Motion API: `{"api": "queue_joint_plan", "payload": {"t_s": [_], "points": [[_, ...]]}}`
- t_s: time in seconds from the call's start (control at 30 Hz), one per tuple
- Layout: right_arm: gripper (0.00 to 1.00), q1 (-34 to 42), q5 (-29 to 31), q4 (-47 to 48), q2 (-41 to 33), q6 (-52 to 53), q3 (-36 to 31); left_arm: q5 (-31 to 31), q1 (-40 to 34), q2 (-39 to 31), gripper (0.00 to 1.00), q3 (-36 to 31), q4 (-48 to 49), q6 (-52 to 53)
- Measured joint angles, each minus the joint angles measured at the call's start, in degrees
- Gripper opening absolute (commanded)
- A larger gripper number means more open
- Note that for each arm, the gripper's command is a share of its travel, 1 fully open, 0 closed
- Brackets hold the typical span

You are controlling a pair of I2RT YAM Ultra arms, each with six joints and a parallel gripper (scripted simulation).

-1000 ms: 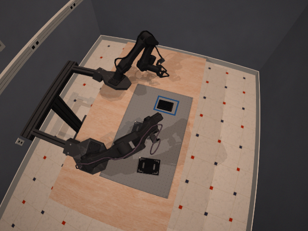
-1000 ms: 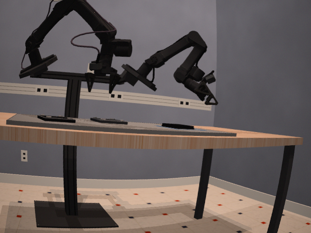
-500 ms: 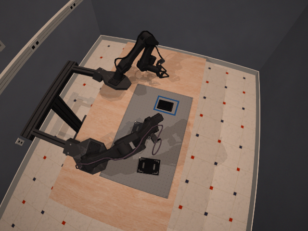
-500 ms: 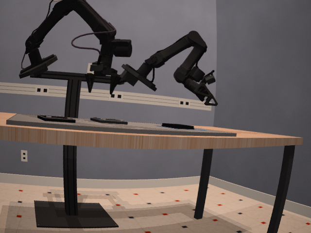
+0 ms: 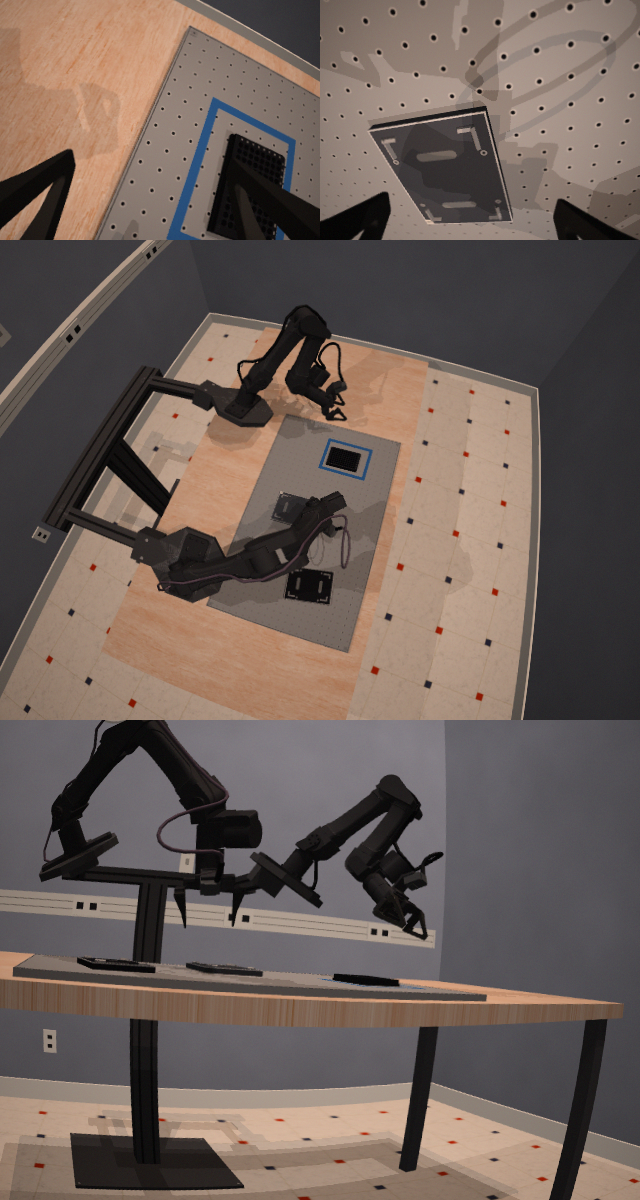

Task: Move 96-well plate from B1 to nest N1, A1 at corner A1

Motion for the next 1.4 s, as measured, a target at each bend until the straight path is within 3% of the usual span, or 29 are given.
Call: {"api": "queue_joint_plan", "payload": {"t_s": [0.33, 0.7, 1.4], "points": [[1.00, -4.9, -10.1, 5.7, 0.0, -22.5, -2.6, -11.7, -11.8, -0.6, 1.00, -0.4, -7.6, 5.1], [1.00, -8.7, -19.7, 11.2, 0.0, -43.6, -5.0, -21.1, -20.0, -0.6, 1.00, 0.2, -14.6, 6.9], [1.00, -17.0, -37.6, 21.4, -0.4, -82.9, -9.2, -31.7, -29.7, 1.4, 1.00, 5.4, -24.6, 7.3]]}}
